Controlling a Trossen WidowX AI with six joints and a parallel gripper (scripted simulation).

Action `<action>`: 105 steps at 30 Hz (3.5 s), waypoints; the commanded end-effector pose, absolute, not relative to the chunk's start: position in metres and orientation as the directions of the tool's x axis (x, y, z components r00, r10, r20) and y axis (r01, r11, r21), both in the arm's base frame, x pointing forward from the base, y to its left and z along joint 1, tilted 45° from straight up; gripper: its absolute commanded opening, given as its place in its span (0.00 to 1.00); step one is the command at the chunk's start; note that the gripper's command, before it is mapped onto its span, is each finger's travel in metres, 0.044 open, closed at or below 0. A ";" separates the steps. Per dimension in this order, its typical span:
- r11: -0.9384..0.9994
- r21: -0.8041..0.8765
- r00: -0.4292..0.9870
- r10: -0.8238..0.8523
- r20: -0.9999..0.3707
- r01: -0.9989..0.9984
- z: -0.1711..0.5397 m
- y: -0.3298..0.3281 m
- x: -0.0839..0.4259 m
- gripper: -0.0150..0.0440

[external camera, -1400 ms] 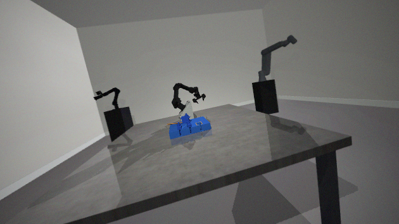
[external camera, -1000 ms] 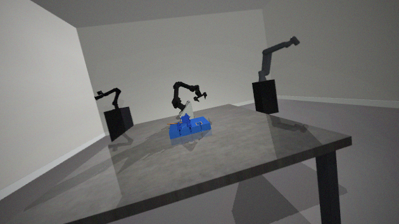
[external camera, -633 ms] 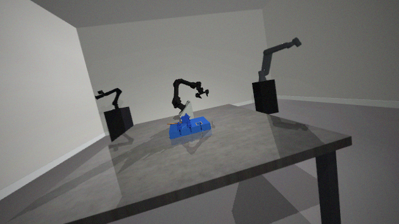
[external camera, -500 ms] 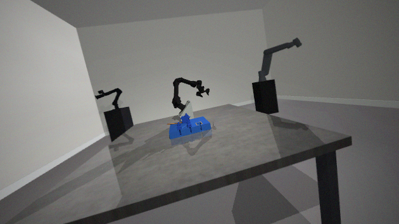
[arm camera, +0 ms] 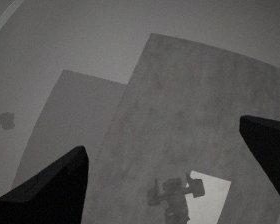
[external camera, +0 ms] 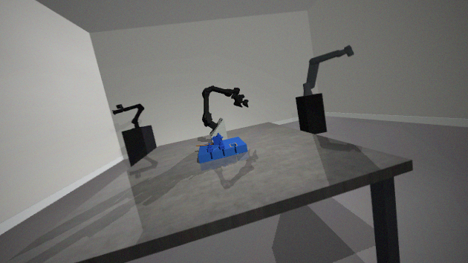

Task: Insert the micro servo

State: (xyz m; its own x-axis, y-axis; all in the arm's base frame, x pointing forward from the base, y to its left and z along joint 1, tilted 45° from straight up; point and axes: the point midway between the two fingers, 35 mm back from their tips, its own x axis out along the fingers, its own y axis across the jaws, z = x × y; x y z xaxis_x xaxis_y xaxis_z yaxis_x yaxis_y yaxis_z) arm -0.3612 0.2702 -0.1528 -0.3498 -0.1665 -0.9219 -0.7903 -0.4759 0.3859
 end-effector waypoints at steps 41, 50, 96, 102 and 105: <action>0.800 -0.062 0.024 -0.059 -0.998 -0.597 -0.085 0.355 -0.066 1.00; 0.936 -0.127 0.100 -0.099 -0.990 -0.328 -0.070 0.341 -0.007 1.00; 0.383 0.043 0.253 -0.518 -0.818 0.923 0.019 0.144 0.199 1.00; 0.222 0.124 0.233 -0.581 -0.780 0.967 0.032 0.110 0.208 1.00; 0.142 0.168 0.220 -0.612 -0.760 0.975 0.038 0.093 0.210 1.00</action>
